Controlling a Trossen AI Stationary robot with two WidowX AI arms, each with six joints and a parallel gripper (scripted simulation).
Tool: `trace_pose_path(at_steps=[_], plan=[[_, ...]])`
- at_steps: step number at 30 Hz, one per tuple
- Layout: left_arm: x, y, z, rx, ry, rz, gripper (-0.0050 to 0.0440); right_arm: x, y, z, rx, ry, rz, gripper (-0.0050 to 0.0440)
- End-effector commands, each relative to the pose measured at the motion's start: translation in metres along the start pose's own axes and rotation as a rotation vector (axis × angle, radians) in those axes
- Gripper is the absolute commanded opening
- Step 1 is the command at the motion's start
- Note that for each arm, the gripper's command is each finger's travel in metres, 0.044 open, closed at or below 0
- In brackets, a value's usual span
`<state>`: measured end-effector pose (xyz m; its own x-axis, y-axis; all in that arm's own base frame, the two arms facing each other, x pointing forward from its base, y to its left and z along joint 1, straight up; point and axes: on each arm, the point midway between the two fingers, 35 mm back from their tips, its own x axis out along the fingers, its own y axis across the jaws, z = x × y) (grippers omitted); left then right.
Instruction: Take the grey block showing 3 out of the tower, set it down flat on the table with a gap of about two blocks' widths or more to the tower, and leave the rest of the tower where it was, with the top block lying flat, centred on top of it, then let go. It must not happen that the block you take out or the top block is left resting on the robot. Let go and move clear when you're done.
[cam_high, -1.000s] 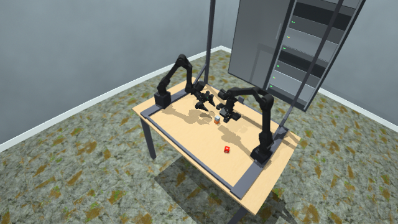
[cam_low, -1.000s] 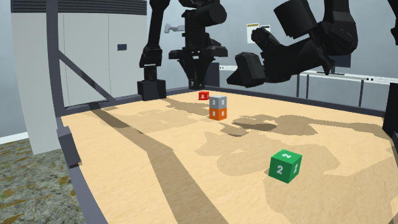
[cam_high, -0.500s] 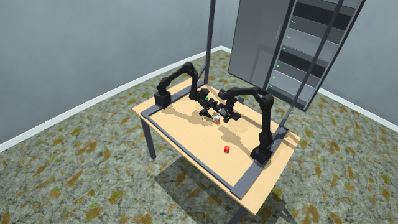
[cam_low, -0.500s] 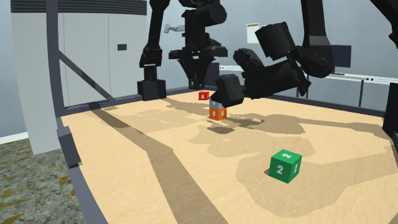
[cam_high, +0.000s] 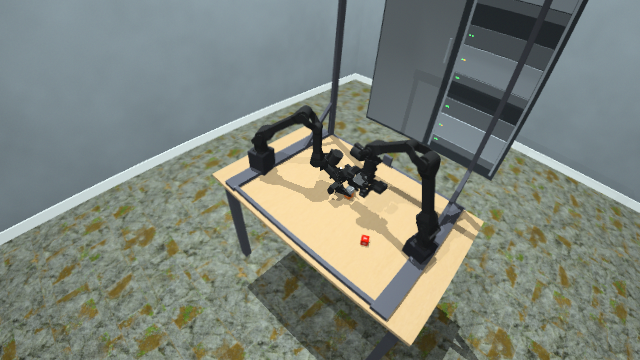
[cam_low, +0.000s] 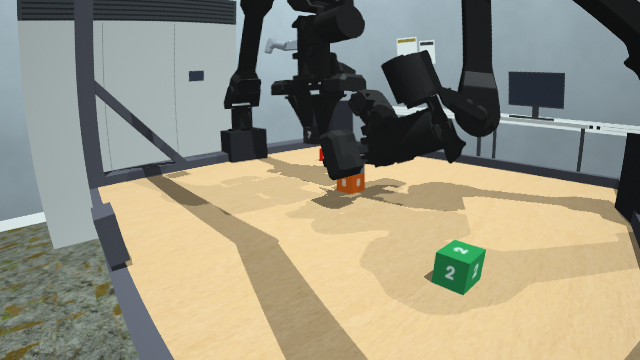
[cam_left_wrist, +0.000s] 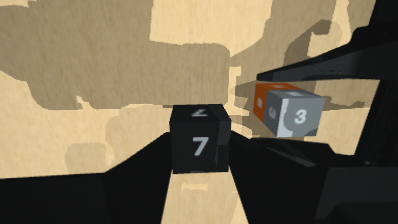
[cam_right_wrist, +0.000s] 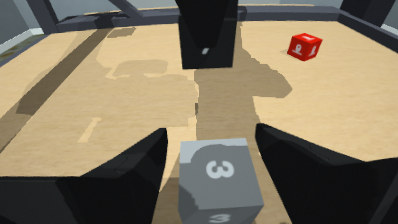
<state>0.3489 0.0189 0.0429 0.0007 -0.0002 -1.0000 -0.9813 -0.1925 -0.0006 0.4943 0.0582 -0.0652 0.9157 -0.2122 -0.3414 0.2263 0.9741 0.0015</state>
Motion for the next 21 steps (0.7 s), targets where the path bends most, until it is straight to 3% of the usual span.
trace_pose_path(at_steps=[1, 2, 19, 21], plan=[[-0.0093, -0.0038, -0.0006, -0.001, 0.004, -0.031, -0.005, 0.0019, 0.0054, 0.0168, 0.01, -0.032, 0.012, 0.0232], [-0.0093, -0.0038, -0.0006, -0.001, 0.004, -0.031, -0.005, 0.0005, 0.0038, 0.0143, 0.011, -0.027, 0.008, 0.0208], [-0.0093, -0.0038, -0.0006, -0.001, 0.004, -0.031, -0.005, 0.0005, 0.0038, 0.0143, 0.011, -0.027, 0.008, 0.0108], [-0.0093, -0.0038, -0.0006, -0.001, 0.004, -0.031, -0.005, 0.0001, 0.004, 0.0119, 0.001, -0.038, 0.003, 0.006]])
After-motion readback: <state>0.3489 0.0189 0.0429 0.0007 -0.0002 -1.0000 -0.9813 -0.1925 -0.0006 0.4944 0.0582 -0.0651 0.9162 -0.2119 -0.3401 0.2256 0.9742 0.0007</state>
